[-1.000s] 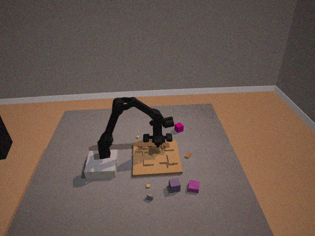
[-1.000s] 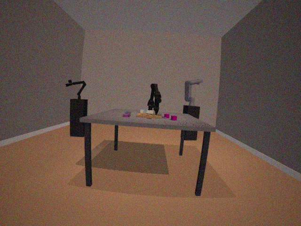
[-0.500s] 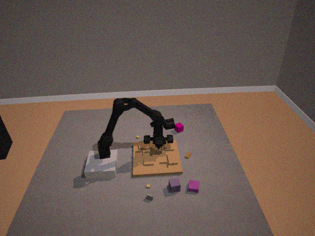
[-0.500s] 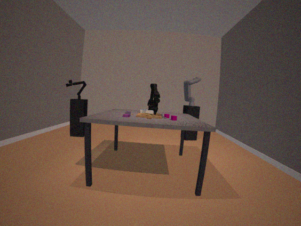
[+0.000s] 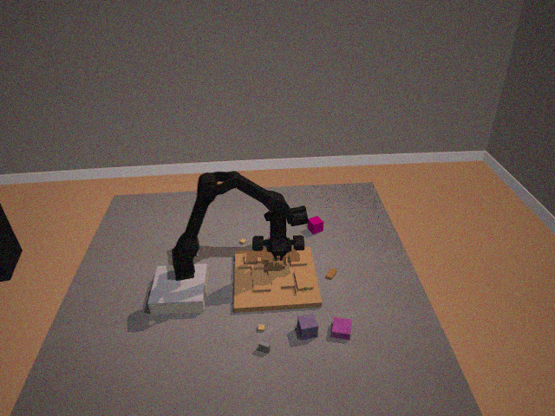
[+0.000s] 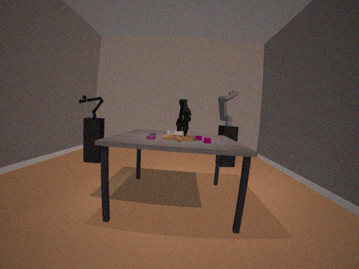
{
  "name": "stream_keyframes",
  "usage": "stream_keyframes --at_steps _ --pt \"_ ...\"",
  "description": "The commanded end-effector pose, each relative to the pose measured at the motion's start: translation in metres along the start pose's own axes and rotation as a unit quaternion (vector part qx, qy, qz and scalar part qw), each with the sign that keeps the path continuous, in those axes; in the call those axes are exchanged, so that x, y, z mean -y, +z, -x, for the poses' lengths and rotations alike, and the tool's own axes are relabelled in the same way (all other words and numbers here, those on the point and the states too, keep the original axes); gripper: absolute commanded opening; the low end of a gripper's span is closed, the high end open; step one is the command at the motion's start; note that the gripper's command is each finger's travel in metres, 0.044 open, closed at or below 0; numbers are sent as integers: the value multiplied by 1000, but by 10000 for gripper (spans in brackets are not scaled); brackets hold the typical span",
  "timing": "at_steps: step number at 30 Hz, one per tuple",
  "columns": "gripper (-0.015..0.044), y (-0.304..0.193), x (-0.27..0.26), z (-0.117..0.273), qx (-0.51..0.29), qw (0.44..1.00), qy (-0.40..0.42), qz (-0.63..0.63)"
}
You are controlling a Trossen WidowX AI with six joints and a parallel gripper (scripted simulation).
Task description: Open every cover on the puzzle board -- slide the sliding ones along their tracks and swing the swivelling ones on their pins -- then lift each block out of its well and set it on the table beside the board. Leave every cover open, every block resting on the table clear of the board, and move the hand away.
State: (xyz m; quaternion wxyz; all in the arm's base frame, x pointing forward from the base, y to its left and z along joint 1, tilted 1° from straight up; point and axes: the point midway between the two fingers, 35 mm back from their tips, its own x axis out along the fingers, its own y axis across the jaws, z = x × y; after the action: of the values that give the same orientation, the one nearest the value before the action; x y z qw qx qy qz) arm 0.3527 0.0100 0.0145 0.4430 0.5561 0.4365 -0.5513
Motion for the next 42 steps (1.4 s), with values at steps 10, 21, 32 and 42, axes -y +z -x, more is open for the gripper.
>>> stream_keyframes --at_steps 10,21,32,42 --pt "144 -2 -2 51 0 1000 5 -2" --pt "144 -2 -1 23 0 1000 5 -2" --pt "144 -1 -1 15 0 1000 5 -2" --pt "144 -1 -1 15 0 1000 5 -2"
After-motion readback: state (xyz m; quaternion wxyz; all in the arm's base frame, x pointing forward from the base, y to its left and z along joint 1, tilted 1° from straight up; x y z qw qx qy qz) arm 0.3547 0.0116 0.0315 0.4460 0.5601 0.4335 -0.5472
